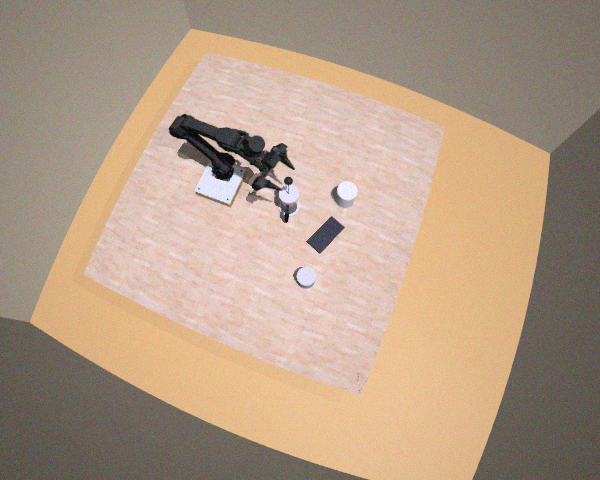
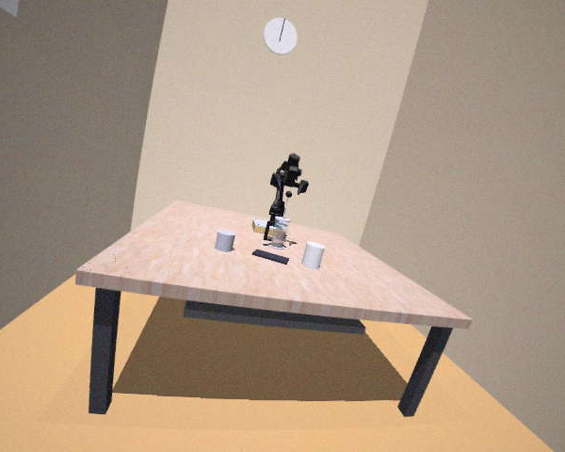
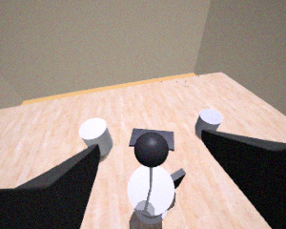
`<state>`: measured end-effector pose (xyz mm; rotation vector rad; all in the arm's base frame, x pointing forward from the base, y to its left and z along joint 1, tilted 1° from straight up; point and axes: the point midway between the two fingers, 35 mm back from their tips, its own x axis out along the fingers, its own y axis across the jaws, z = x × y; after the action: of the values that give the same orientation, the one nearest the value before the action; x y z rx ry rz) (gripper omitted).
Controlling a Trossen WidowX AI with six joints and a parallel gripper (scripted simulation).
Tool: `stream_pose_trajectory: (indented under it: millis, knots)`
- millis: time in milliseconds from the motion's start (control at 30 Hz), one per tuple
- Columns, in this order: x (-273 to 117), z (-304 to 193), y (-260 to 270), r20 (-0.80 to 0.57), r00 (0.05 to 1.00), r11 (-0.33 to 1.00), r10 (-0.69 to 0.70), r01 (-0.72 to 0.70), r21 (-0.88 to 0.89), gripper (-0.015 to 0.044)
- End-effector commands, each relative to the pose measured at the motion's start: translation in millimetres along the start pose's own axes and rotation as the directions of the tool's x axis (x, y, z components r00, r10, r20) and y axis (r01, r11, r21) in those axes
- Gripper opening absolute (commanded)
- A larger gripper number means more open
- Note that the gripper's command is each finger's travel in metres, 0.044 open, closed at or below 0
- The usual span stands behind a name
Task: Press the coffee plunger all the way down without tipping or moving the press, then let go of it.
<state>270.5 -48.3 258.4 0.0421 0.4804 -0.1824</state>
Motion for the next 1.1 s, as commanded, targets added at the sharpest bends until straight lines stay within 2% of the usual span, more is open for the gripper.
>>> stream_pose_trajectory:
  millis: [0, 67, 433, 533, 1067]
  knots:
    - [9.0, -5.0, 0.6, -0.017, 1.0, 1.0, 0.004, -0.004, -0.005, 0.044]
    - [10.0, -5.1, 0.6, -0.017, 1.0, 1.0, 0.004, -0.004, -0.005, 0.044]
    - [10.0, -5.1, 0.6, -0.017, 1.0, 1.0, 0.004, -0.004, -0.005, 0.0151]
    - [10.0, -5.1, 0.6, -0.017, 1.0, 1.0, 0.004, -0.004, -0.005, 0.0131]
    - [16.6, -13.3, 0.6, -0.016, 1.0, 1.0, 0.004, -0.004, -0.005, 0.0131]
